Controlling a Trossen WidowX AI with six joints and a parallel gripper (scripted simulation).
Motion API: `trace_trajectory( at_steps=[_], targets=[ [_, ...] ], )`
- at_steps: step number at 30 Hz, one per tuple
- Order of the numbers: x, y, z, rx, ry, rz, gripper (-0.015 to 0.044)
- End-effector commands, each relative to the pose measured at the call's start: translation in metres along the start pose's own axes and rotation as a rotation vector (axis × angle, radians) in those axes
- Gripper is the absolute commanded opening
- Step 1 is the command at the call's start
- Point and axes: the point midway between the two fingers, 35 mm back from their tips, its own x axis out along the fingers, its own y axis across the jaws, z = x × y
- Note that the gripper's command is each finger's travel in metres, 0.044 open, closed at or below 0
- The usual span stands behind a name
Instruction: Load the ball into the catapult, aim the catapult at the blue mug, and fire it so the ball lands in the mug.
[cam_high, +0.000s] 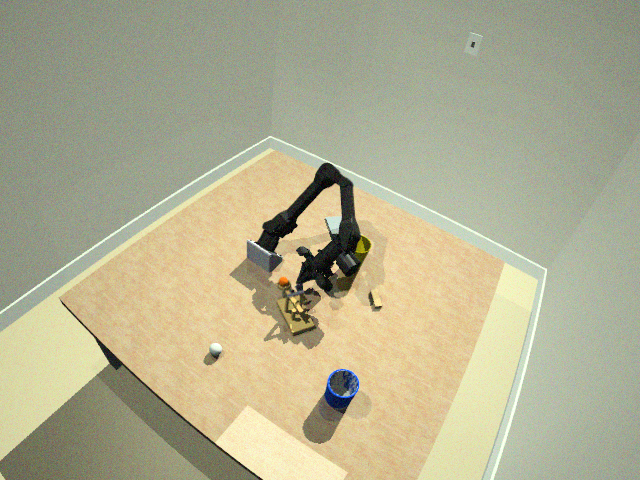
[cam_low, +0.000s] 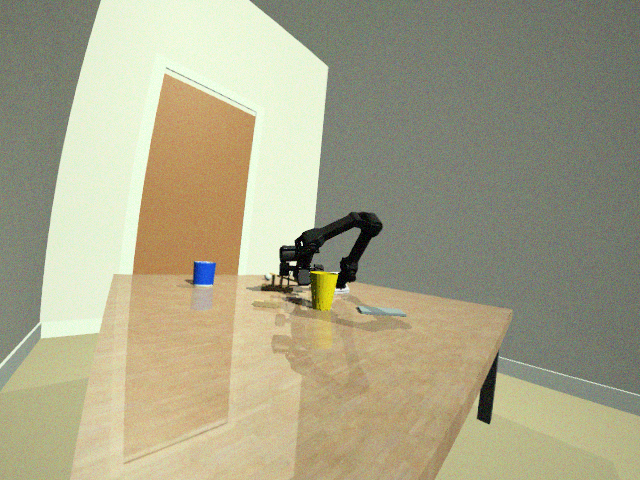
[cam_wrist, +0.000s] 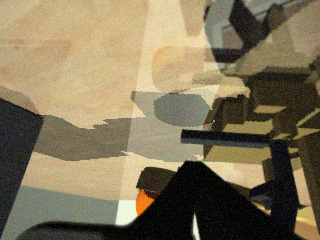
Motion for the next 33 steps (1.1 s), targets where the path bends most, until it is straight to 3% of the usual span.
trace_trajectory(
  at_steps=[1, 16, 25, 28, 29, 33],
  targets=[
    [0.007, 0.003, 0.006, 0.002, -0.001, 0.009, 0.0],
    [0.025, 0.006, 0.025, 0.002, -0.002, 0.011, 0.0],
    [-0.097, 0.002, -0.017, -0.001, 0.001, -0.003, 0.0],
    [-0.106, 0.005, -0.022, -0.001, 0.001, -0.004, 0.0],
    [-0.087, -0.003, -0.013, 0.014, -0.006, -0.013, 0.0026],
    [-0.091, -0.021, -0.015, 0.117, -0.049, -0.033, 0.0131]
  ],
)
